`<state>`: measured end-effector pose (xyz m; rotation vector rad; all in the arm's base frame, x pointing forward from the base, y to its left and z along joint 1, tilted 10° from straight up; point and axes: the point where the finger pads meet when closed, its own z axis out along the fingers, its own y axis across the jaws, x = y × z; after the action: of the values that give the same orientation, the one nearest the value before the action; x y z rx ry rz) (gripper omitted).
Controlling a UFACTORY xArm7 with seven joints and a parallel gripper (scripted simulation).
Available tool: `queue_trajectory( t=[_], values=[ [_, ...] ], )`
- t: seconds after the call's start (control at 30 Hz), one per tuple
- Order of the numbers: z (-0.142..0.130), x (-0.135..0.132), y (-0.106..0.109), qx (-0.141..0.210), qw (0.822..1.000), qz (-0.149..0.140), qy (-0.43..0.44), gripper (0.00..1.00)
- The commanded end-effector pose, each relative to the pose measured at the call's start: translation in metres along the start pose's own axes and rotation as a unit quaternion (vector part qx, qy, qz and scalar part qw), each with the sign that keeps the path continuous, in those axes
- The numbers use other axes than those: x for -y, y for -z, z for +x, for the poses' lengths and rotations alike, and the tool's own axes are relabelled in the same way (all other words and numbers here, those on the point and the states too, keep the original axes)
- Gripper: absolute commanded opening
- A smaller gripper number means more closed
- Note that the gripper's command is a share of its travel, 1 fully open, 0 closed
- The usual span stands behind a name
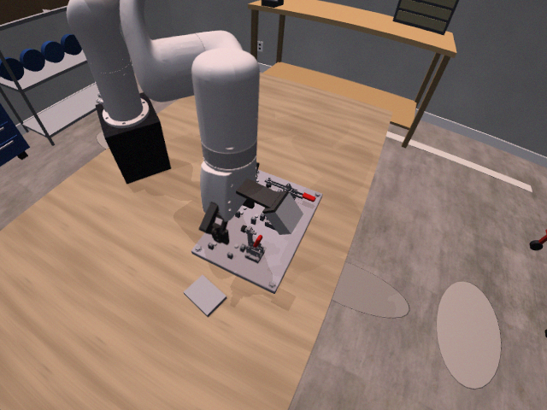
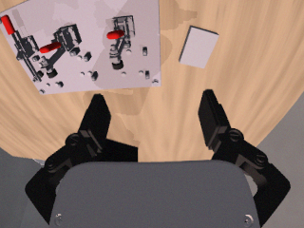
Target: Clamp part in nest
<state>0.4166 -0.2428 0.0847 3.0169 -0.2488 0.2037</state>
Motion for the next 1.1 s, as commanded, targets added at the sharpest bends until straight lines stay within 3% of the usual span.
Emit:
queue_trajectory(
  t=[0.0, 0.6, 1.07],
  values=[
    [-0.008, -0.025, 0.001, -0.002, 1.0, 0.001, 0.0, 1.0],
    [-0.031, -0.08, 0.001, -0.002, 1.0, 0.001, 0.0, 1.0],
    [-0.036, -0.091, 0.001, -0.002, 1.0, 0.001, 0.0, 1.0]
  ],
)
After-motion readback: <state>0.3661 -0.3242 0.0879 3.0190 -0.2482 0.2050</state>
